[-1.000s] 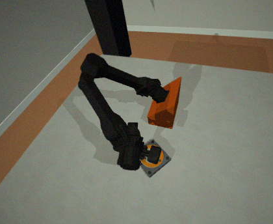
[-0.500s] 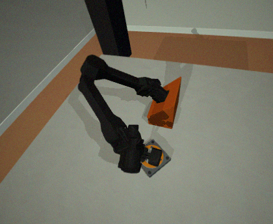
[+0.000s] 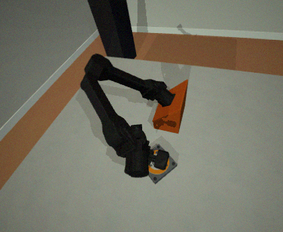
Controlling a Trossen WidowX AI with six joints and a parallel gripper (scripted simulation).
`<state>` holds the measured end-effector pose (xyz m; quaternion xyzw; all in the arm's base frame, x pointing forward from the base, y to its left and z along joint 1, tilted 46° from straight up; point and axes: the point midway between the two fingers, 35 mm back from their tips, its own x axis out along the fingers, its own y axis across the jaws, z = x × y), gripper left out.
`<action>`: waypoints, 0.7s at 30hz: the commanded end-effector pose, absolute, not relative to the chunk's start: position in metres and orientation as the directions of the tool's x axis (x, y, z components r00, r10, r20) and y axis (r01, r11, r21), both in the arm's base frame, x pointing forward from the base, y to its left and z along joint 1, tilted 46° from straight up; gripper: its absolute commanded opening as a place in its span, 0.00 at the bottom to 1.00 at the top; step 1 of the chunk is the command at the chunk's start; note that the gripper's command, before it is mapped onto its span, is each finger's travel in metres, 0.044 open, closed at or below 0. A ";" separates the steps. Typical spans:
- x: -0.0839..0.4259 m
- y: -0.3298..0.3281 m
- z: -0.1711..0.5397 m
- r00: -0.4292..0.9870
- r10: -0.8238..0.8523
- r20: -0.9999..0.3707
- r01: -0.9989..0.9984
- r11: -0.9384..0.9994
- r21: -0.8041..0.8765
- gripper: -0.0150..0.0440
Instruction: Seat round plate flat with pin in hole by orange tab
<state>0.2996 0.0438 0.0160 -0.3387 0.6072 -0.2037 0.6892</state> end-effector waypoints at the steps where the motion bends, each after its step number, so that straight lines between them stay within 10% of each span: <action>1: 0.297 0.052 0.024 0.182 -0.688 -0.702 -0.122 0.693 -0.711 0.25; 21: 0.299 0.047 0.019 0.184 -0.690 -0.700 -0.130 0.689 -0.714 0.25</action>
